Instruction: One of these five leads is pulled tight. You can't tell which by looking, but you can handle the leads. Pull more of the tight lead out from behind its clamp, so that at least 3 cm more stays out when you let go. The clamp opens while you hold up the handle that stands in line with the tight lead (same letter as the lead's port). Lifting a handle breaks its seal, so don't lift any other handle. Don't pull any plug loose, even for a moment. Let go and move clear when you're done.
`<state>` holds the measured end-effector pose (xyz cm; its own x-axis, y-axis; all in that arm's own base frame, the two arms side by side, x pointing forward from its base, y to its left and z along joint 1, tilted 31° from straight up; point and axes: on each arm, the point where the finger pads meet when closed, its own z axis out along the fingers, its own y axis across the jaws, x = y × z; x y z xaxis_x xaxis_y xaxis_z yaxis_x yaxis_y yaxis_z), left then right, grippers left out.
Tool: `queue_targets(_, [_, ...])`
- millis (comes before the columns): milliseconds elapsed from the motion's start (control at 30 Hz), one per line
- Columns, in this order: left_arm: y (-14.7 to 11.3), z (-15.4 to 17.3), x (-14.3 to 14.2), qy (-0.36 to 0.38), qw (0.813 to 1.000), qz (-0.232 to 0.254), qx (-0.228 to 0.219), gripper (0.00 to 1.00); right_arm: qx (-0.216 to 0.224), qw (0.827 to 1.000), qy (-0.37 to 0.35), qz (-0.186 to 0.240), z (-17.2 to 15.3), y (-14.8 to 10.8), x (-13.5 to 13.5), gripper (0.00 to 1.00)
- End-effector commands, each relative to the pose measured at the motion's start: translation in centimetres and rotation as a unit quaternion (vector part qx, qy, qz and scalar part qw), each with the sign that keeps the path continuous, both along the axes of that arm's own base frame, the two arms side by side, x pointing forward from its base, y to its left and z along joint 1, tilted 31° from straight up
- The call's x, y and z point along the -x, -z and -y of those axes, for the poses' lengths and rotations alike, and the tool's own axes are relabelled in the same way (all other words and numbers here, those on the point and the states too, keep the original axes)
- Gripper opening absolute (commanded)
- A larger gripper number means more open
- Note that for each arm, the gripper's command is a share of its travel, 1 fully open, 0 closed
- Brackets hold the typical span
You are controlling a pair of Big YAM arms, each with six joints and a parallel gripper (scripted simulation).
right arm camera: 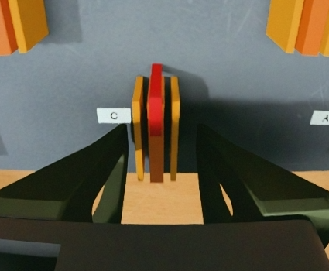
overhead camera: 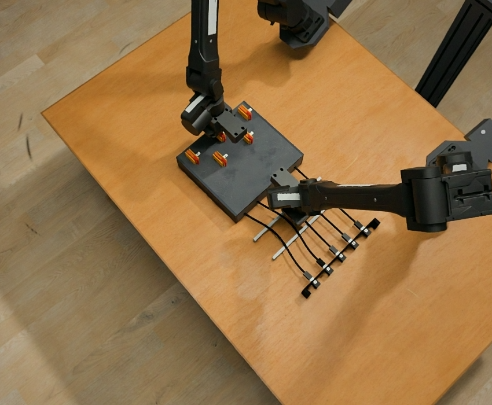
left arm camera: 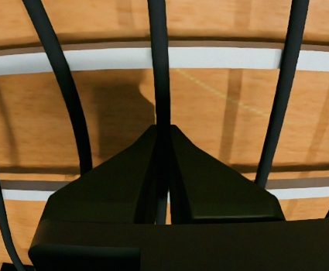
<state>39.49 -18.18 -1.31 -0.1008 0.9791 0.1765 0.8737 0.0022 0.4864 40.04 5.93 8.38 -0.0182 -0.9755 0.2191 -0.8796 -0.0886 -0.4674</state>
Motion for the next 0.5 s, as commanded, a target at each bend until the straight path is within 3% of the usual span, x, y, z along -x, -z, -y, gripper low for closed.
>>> queue_targets(0, [-0.31,0.36,-0.29,0.002,1.000,0.004,0.003,0.00,0.000,1.000,0.000,0.001,0.07,0.38,-0.61,0.35])
queue_targets(67, [-0.31,0.36,-0.29,0.002,1.000,0.004,0.003,0.00,0.000,1.000,0.000,0.001,0.07,0.38,-0.61,0.35])
queue_targets(100, [-0.31,0.36,-0.29,0.002,1.000,0.004,0.003,0.00,-0.002,1.000,-0.001,0.005,-0.02,0.10,-0.64,0.24])
queue_targets(467, [-0.31,0.36,-0.29,0.002,1.000,0.004,0.003,0.00,-0.003,1.000,-0.001,0.010,-0.05,-0.27,-0.59,0.12])
